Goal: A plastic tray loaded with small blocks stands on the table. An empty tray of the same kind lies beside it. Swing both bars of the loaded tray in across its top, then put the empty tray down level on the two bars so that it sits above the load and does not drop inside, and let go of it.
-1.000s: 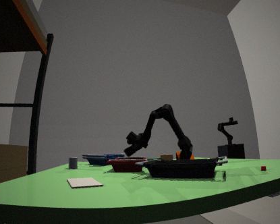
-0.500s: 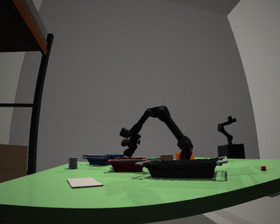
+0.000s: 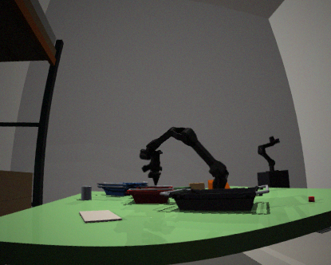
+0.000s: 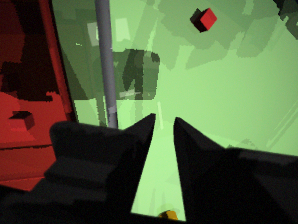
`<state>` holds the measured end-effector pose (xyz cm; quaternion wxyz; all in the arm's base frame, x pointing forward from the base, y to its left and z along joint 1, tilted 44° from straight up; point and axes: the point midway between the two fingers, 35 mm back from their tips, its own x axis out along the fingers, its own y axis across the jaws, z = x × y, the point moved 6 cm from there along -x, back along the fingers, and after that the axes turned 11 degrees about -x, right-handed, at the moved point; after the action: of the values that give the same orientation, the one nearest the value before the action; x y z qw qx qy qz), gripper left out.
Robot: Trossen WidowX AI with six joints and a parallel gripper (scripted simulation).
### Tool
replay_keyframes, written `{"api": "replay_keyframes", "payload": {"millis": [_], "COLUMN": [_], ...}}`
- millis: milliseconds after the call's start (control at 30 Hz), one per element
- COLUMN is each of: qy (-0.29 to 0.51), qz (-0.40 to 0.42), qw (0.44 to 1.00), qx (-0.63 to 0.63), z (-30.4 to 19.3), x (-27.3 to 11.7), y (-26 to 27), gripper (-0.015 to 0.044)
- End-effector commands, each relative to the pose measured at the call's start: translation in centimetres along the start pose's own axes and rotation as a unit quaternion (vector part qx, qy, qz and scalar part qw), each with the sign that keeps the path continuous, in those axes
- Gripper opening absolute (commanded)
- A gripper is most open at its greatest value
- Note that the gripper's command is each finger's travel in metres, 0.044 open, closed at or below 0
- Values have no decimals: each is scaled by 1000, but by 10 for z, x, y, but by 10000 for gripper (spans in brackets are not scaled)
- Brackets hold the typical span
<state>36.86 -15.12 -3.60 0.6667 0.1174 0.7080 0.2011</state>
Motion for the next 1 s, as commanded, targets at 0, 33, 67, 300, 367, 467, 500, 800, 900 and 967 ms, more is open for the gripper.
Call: {"api": "replay_keyframes", "payload": {"millis": [0, 33, 67, 300, 367, 467, 500, 800, 900, 967], "qy": [-16, -16, -16, -16, -16, -16, -16, -16, -16, -16], "qz": [144, 144, 144, 144, 144, 144, 144, 144, 144, 145], "qw": [988, 988, 988, 988, 988, 988, 988, 988, 988, 988], "qx": [-47, -47, -47, -47, -47, -47, -47, -48, -48, -48], "z": [5, 5, 5, 5, 5, 6, 6, 7, 7, 7], "x": [-32, -32, -32, -32, -32, -29, -27, 3, 13, 20], "y": [9, 9, 9, 9, 9, 10, 11, 20, 23, 25], "gripper": [86, 86, 86, 86, 86, 86, 86, 86, 86, 86]}}
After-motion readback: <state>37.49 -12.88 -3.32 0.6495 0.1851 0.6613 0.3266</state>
